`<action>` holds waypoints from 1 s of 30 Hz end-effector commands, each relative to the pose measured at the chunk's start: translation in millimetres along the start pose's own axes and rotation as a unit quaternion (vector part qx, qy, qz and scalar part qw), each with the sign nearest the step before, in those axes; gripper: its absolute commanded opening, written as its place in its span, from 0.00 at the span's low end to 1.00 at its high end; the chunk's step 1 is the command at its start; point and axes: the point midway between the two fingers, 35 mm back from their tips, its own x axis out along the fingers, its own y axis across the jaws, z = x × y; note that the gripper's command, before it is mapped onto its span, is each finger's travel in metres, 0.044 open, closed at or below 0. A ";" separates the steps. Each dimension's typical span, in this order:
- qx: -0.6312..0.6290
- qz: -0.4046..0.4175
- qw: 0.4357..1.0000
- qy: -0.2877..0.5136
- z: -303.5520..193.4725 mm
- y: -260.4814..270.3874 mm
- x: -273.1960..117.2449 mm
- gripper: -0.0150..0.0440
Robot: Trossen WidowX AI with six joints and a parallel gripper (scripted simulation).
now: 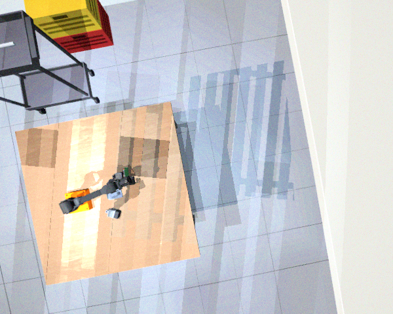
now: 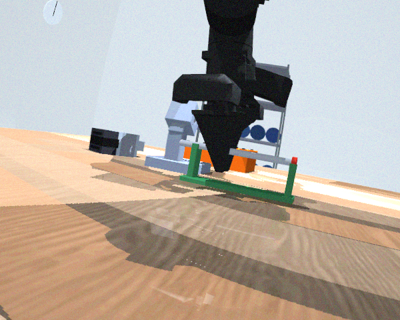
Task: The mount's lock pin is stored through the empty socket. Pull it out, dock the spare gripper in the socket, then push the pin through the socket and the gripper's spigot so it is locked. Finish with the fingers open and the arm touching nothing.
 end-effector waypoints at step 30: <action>0.000 0.013 1.000 0.004 3.4 5.1 -53.3 1.00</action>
